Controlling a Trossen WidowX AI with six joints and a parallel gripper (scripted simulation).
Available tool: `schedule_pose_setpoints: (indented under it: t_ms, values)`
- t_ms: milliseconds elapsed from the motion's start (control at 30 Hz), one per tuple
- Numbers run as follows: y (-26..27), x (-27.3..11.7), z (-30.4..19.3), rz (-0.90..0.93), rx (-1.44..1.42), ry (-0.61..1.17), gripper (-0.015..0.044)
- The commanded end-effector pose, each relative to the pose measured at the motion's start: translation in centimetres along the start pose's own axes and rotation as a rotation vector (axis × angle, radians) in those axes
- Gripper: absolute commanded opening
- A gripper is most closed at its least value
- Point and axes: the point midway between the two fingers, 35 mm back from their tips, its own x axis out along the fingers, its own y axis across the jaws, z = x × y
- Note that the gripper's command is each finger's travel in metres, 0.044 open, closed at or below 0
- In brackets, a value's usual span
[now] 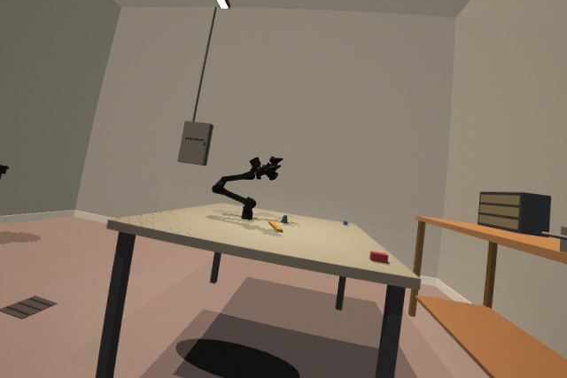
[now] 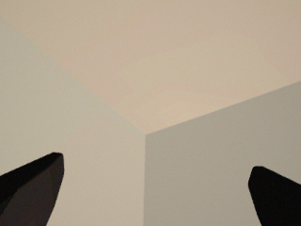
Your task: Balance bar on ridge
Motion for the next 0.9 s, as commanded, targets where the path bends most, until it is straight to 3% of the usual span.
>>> schedule_pose_setpoints:
  t_ms: [0,100,867]
  values:
    - [0.0,0.0,0.0,0.002,0.003,-0.002,0.0374]
    - [0.3,0.6,0.7,0.025,0.046,-0.032,0.0315]
    - [4.8,4.5,6.8,0.386,0.512,-0.220,0.0315]
